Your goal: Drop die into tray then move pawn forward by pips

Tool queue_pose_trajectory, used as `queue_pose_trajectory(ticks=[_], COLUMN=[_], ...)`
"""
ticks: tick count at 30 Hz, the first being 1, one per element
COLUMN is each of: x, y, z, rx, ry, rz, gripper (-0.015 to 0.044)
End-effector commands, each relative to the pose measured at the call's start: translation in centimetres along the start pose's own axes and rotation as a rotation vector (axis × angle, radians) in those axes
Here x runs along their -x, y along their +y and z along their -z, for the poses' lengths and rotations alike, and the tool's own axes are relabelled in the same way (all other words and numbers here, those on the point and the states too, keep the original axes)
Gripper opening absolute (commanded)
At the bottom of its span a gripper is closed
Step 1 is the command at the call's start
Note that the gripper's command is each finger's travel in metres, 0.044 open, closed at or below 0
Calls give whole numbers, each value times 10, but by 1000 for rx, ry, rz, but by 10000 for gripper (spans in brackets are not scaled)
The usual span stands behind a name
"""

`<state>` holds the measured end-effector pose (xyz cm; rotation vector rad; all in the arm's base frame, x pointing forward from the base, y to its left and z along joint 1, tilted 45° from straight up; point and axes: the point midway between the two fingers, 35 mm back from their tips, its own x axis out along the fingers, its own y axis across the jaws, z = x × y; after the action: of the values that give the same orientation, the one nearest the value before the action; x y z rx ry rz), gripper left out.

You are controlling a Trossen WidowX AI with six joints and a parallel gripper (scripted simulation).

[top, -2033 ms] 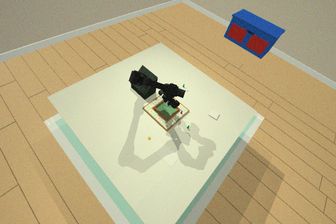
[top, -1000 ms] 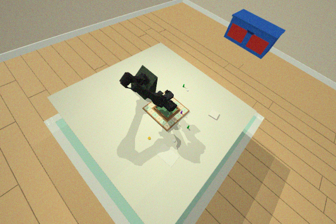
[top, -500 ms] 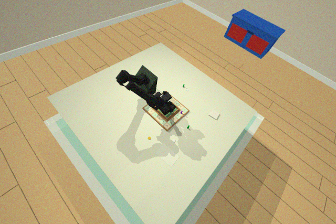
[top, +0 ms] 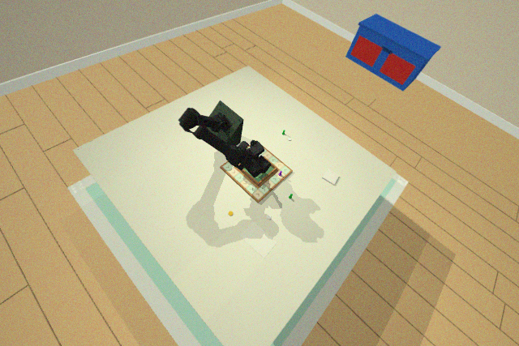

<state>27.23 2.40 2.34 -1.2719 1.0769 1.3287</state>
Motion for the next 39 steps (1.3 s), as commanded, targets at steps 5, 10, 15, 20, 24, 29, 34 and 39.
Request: queue_pose_trajectory(ticks=[5, 10, 15, 20, 24, 29, 34, 39], x=[0, 0, 24, 26, 2, -19, -20, -20], y=[0, 0, 0, 0, 5, 2, 0, 3], z=[0, 0, -28, -30, -22, -15, -16, -17], rx=[0, 0, 3, 4, -31, -9, 3, 1], ry=[0, 0, -7, -7, 250, 772, 840, 763], rz=[-1, -1, 0, -1, -82, -29, 1, -34], gripper=[53, 184, 315, 440, 440, 440, 440, 440])
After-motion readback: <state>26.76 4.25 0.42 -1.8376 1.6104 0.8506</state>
